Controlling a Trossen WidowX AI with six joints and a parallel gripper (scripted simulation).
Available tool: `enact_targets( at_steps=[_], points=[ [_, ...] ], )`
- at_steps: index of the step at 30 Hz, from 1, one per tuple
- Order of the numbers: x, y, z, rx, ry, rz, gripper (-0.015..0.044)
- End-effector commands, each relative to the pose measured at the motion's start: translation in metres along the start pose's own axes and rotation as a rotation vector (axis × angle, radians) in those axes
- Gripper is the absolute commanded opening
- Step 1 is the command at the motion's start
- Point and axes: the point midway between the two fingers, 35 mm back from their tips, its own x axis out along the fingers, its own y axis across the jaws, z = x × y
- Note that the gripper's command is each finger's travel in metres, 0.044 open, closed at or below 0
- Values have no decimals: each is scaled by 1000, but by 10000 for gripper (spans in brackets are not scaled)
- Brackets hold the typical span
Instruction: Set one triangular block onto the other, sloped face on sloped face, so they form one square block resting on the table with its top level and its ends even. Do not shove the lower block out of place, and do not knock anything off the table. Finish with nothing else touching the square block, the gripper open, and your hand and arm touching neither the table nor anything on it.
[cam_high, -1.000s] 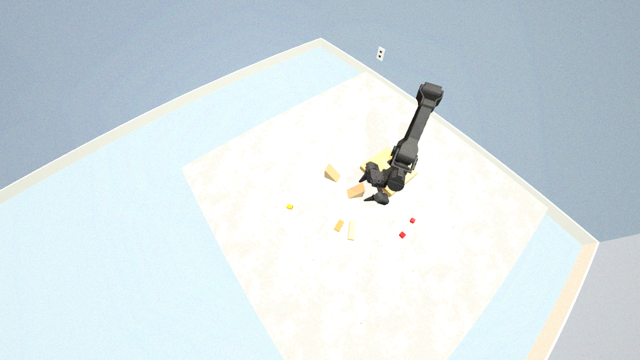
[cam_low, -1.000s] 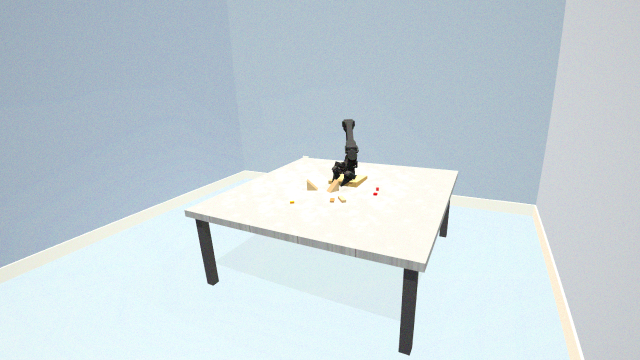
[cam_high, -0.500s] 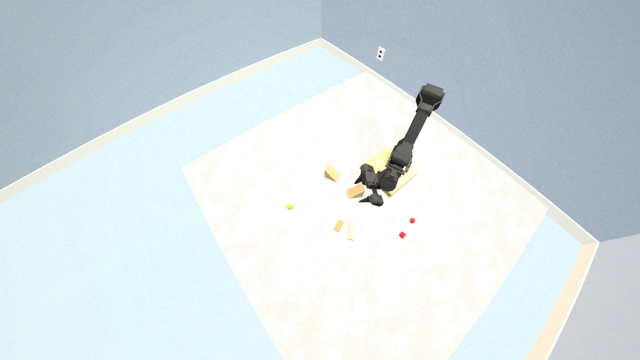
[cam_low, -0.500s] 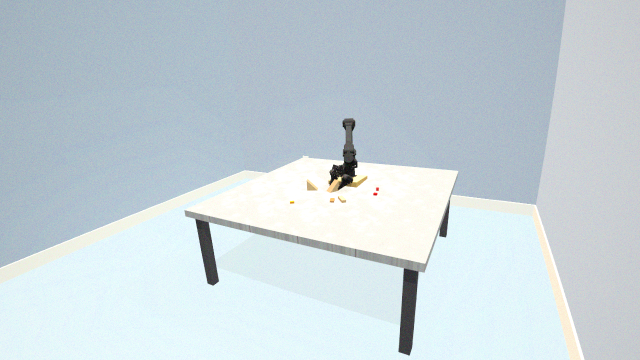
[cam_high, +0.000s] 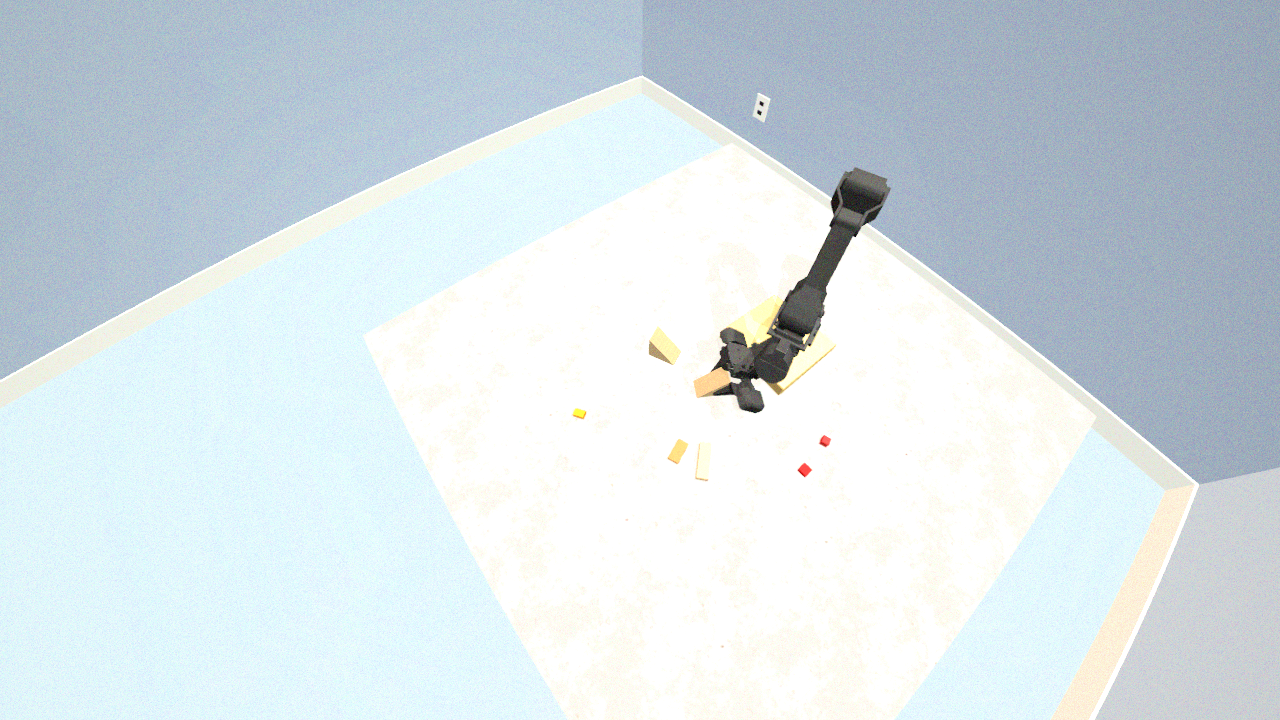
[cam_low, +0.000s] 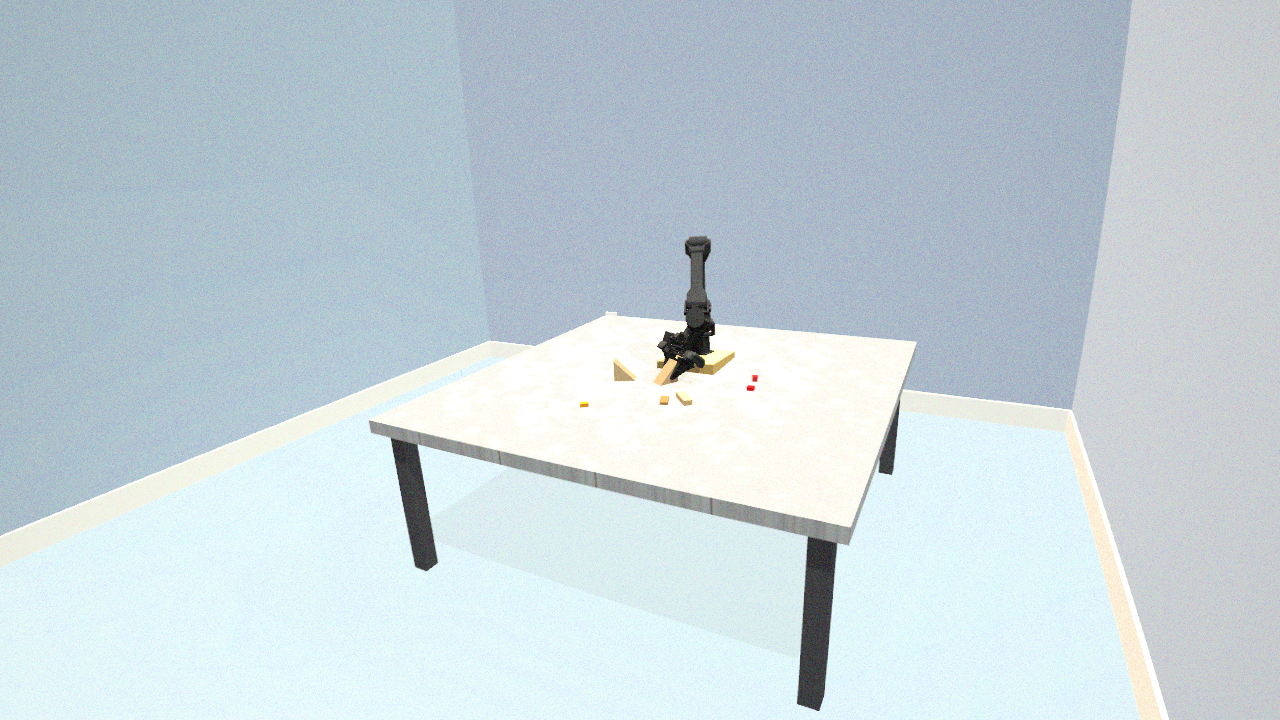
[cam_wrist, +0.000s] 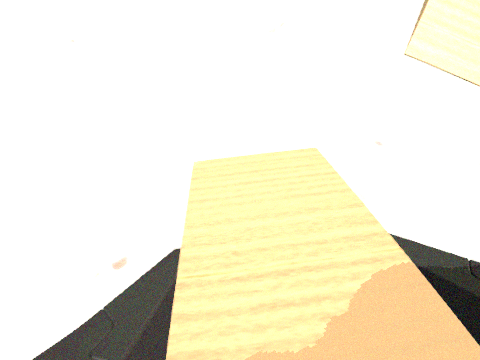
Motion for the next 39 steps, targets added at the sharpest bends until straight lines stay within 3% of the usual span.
enact_targets(
  at_steps=[1, 5, 11, 39],
  points=[
    [1, -1, -3, -9, 7, -2, 177],
    [1, -1, -3, -9, 7, -2, 150],
    [-2, 0, 1, -2, 2, 0, 0],
    [-2, 0, 2, -1, 1, 0, 0]
  ],
)
